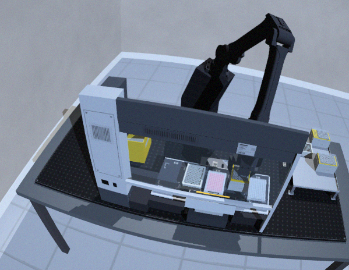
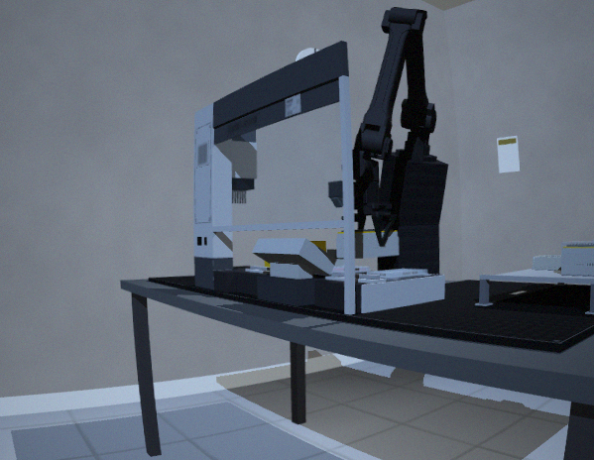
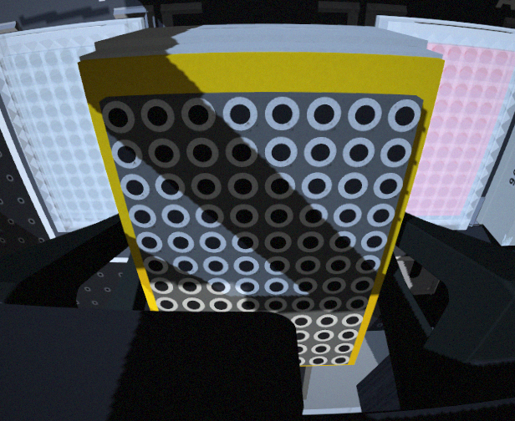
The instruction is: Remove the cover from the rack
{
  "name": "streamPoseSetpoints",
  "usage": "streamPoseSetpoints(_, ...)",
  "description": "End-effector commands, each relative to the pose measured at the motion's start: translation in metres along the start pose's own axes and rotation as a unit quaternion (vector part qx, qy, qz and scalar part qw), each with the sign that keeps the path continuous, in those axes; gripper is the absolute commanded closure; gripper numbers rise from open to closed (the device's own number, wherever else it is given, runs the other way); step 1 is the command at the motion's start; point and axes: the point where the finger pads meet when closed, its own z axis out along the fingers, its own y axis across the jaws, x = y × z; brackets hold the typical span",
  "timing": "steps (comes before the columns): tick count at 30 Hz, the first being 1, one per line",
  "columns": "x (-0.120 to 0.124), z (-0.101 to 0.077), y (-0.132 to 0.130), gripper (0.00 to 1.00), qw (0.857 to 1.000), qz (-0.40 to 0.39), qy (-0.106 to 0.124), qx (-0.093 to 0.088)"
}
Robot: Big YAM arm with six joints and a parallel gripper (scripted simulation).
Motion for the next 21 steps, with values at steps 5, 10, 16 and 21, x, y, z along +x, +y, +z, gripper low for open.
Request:
streamPoseSetpoints(5,-0.009,-0.023,0.001,1.00,1.000,-0.004,-0.009,-0.004)
streamPoseSetpoints(10,-0.008,-0.031,-0.002,1.00,1.000,-0.001,-0.008,-0.002)
streamPoseSetpoints(16,-0.007,-0.037,-0.001,1.00,1.000,-0.002,-0.008,-0.002)
streamPoseSetpoints(21,-0.010,-0.046,0.000,1.00,1.000,-0.002,-0.011,-0.003)
